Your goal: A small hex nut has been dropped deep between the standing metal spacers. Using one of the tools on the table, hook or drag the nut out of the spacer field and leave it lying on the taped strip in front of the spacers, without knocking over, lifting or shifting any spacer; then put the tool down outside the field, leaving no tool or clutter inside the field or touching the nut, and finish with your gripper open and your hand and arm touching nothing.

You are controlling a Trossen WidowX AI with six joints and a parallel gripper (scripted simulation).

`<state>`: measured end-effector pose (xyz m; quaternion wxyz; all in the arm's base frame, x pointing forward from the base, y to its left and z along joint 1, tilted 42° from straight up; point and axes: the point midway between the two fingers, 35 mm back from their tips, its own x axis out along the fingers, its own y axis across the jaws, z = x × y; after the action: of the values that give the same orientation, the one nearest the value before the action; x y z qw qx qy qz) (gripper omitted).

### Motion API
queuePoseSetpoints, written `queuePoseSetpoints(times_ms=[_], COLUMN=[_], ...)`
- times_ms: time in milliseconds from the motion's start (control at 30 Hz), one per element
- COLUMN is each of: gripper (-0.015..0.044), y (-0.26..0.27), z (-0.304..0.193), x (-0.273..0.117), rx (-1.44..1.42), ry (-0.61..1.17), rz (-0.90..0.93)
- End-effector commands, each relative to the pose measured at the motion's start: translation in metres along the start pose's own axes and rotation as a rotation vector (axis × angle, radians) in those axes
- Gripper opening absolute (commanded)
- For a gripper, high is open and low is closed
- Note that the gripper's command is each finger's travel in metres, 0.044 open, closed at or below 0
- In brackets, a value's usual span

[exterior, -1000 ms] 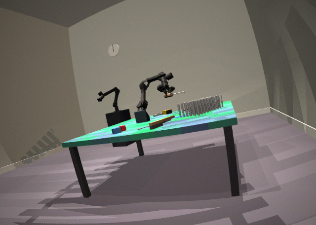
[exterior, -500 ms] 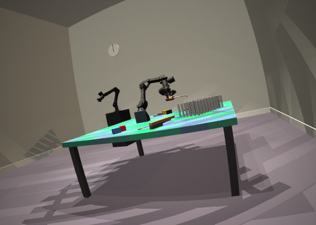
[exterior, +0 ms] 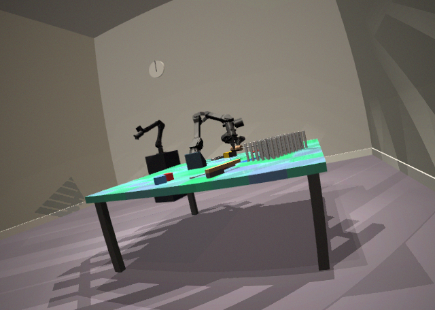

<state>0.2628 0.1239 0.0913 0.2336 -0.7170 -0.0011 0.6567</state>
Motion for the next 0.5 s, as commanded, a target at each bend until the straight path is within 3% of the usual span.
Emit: queuePoseSetpoints(times_ms=[0,467], gripper=[0.0000,0.0000], y=[-0.002,-0.004], z=[0.014,0.019], x=[0.022,0.033], rx=[0.007,0.008], ry=[0.001,0.002], rz=[0.006,0.002])
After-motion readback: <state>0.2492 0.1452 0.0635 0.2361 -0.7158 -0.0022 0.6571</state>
